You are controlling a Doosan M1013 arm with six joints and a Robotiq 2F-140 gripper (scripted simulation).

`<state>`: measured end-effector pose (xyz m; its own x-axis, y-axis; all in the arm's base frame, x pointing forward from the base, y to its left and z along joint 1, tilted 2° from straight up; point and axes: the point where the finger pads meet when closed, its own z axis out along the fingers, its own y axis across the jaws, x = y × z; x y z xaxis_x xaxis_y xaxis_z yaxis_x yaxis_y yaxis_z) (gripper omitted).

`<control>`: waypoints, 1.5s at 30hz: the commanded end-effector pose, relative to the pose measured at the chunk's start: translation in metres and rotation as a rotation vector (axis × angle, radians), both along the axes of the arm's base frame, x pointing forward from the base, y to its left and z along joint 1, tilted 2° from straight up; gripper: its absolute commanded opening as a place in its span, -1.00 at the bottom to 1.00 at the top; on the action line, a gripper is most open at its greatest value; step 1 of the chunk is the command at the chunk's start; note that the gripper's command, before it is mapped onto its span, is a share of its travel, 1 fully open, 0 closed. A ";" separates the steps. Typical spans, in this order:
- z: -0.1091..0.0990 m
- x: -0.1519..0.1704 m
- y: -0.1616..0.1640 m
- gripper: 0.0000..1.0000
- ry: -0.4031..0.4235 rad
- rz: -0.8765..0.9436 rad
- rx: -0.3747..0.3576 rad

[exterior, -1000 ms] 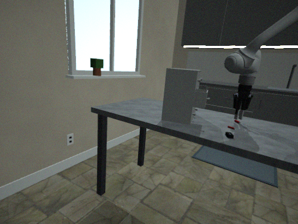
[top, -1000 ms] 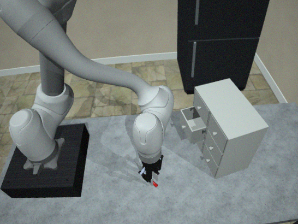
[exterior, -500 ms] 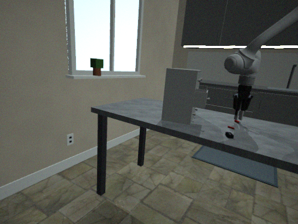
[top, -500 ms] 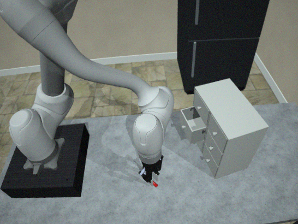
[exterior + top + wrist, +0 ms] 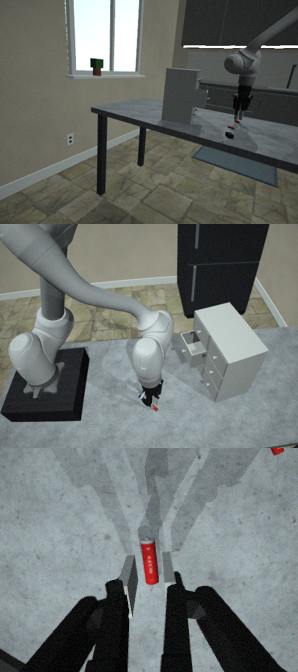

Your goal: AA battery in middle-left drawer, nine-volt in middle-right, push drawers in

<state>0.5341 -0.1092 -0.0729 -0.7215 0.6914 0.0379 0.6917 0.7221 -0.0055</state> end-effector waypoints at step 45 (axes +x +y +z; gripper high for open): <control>-0.021 -0.001 0.001 -0.89 0.000 0.000 0.000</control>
